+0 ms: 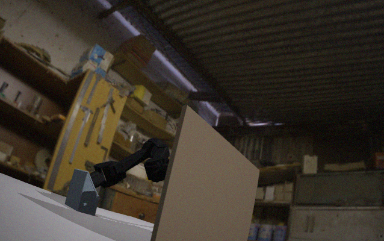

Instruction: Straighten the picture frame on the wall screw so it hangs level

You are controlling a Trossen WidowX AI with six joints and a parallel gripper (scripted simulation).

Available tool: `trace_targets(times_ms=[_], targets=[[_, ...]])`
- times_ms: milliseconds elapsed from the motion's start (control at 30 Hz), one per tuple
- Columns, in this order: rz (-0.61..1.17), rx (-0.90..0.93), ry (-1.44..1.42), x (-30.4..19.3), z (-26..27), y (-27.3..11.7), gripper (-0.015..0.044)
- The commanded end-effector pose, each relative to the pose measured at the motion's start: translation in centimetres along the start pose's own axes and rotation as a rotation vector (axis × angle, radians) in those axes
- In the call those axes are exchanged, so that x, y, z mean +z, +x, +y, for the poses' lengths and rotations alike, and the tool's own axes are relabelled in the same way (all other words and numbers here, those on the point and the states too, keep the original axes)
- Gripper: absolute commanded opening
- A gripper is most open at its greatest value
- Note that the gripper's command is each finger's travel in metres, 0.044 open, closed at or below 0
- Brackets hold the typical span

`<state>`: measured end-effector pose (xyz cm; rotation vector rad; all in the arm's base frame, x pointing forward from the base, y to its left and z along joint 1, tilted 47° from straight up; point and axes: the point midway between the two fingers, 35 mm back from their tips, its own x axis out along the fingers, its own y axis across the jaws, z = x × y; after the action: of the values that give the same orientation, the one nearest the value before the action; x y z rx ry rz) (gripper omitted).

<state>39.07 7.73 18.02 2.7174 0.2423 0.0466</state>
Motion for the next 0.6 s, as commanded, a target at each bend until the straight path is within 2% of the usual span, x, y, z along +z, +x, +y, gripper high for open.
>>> trace_targets(times_ms=[0,567], targets=[[0.005,0.018,0.003,-0.28,0.42,0.03,0.0],[0.005,0.018,0.003,-0.45,0.43,0.03,0.0]])
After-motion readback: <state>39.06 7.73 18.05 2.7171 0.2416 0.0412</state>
